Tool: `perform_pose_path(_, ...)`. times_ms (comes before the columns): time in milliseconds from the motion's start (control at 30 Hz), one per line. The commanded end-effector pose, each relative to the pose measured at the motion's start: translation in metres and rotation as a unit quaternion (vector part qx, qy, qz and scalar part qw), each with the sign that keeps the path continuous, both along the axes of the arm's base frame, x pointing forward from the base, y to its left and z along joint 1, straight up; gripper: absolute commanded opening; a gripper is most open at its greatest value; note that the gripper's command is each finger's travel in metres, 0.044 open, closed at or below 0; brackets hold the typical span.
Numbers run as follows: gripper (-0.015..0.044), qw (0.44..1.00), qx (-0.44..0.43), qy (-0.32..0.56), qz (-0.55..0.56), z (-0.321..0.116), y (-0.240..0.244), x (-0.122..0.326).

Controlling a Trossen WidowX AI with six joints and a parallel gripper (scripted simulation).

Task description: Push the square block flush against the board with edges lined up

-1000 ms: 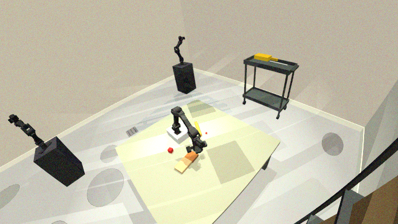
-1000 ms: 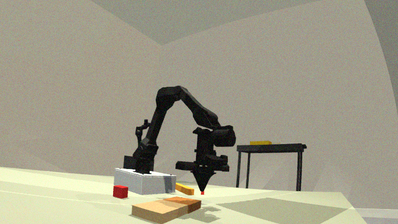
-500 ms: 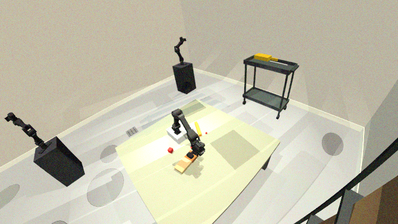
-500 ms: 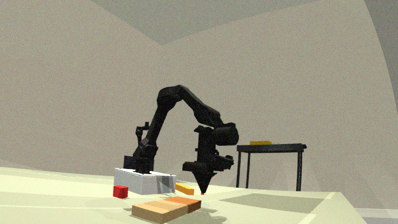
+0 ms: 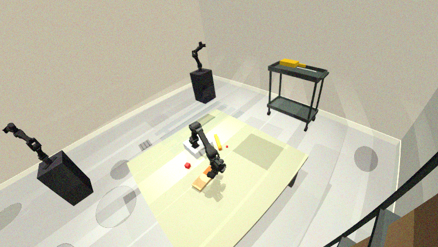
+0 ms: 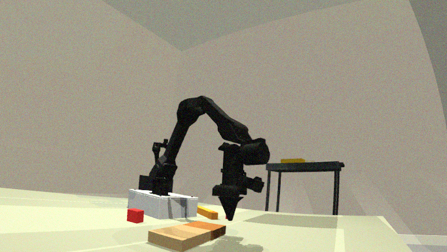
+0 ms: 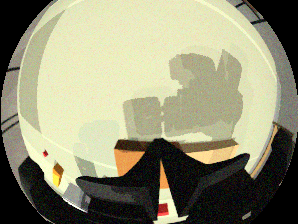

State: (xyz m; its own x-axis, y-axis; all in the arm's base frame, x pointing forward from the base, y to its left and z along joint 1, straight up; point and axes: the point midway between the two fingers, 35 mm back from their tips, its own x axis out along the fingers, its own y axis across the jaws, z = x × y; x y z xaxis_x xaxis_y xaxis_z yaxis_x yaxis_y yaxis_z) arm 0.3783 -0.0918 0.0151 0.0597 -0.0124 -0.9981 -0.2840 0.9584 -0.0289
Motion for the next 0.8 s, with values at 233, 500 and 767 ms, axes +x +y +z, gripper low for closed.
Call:
perform_pose_path(233,0.0000,1.000,0.000,0.011,0.023,-0.048,-0.001,-0.002)
perform_pose_path(500,0.0000,1.000,0.000,0.011,0.023,-0.049,-0.005,-0.012)
perform_pose_path(767,0.0000,1.000,0.000,0.012,0.023,-0.049,-0.008,-0.020)
